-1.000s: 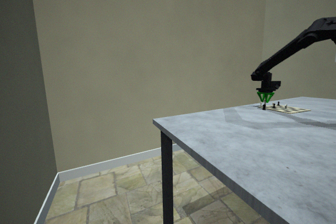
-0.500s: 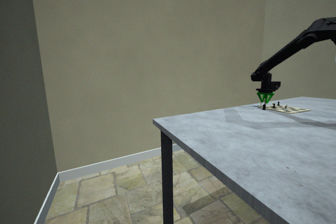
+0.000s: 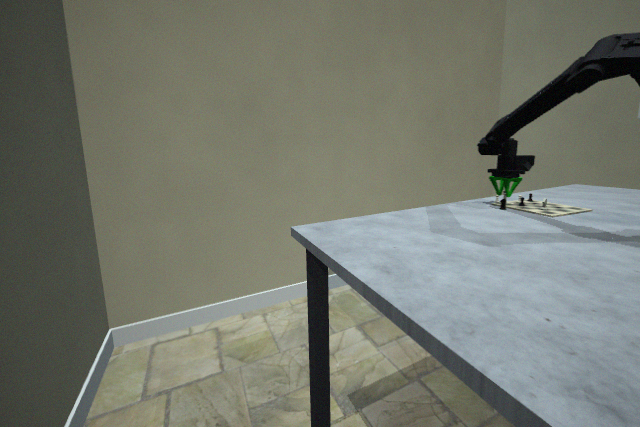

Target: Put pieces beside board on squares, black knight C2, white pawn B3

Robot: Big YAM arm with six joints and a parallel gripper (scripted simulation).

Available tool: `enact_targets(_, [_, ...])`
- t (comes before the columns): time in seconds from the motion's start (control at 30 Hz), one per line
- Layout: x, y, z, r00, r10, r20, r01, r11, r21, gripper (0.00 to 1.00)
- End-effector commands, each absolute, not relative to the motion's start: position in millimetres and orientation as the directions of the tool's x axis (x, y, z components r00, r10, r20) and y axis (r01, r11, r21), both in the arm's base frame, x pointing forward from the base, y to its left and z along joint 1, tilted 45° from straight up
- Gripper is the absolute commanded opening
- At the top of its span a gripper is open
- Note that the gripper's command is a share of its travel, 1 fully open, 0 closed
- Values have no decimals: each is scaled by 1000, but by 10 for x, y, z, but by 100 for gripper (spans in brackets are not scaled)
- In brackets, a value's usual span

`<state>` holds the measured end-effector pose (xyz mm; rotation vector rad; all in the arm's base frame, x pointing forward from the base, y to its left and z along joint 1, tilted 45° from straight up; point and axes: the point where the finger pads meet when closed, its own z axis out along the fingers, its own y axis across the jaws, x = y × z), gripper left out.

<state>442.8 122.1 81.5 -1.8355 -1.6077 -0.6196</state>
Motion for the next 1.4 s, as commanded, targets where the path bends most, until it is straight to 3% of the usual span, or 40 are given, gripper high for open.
enact_targets(0.0, [4477, 1231, 793, 151, 700, 698, 988, -76, -138, 37])
enact_targets(1.37, [4531, 1260, 961, 127, 699, 703, 992, -75, -105, 37])
